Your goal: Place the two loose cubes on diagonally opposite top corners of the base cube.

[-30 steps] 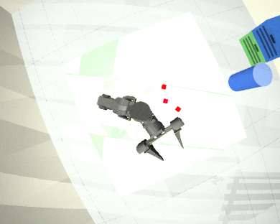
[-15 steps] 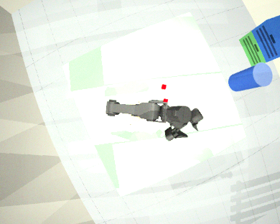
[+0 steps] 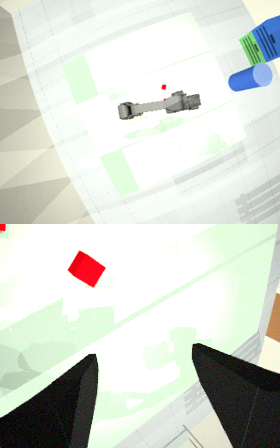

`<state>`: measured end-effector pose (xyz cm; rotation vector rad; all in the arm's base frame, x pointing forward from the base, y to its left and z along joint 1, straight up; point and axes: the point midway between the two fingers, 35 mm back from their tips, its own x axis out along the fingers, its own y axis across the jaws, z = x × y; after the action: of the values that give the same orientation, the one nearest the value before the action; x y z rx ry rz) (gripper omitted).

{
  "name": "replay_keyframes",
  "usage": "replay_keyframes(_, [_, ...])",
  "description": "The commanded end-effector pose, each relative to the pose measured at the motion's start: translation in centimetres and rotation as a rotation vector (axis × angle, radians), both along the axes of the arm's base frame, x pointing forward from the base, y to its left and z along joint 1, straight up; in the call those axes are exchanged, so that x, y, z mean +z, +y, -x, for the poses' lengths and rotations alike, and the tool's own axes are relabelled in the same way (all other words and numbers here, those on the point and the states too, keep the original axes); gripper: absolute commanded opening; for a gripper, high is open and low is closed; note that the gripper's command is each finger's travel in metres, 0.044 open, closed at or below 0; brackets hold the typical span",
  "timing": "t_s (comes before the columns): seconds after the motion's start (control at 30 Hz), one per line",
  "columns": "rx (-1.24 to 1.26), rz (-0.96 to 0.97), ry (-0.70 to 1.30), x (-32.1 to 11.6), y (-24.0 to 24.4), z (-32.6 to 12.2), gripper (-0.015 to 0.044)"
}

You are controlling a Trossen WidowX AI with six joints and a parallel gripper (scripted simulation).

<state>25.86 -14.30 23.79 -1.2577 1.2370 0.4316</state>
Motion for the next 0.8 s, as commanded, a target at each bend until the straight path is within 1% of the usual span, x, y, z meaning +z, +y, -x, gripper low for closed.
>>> replay_keyframes(0.0, [-0.103, -0.209, 0.101, -4.6, 3.4, -0.2, 0.0265])
replay_keyframes(0.13, [-0.242, -0.374, 0.225, -8.1, 6.7, 0.5, 0.0265])
replay_keyframes(0.2, [-0.295, -0.418, 0.273, -9.1, 7.8, 0.9, 0.0265])
replay_keyframes(0.53, [-0.304, -0.424, 0.279, -9.5, 8.0, 0.9, 0.0265])
replay_keyframes(0.63, [-0.315, -0.425, 0.275, -10.9, 7.9, 0.8, 0.0265])
replay_keyframes(0.77, [-0.318, -0.425, 0.275, -13.8, 7.9, 0.7, 0.0265])
